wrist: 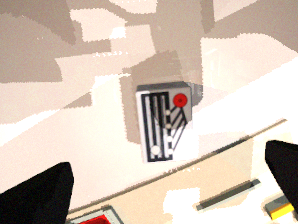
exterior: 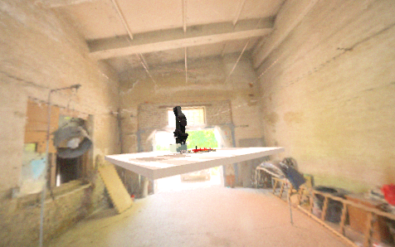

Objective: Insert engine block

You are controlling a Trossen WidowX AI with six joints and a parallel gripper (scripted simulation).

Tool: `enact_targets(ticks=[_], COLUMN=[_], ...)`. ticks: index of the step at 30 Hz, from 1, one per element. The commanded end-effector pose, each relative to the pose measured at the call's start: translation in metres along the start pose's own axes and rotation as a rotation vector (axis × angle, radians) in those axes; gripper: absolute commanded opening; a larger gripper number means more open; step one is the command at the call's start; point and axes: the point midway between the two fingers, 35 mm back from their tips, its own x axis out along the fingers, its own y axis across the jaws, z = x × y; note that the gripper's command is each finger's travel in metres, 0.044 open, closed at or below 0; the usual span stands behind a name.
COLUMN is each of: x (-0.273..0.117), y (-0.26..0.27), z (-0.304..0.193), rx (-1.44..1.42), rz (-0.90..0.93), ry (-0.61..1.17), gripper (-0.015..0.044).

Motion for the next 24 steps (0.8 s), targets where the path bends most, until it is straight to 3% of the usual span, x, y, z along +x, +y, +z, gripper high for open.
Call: enact_targets(ticks=[1,24], x=[0.019,0.056], y=[-0.006,-0.003], z=[0.000,-0.002], rx=[-0.002,-0.002], rz=[-0.015,-0.015], ry=[0.008,0.008], gripper=[0.0440,0.0440])
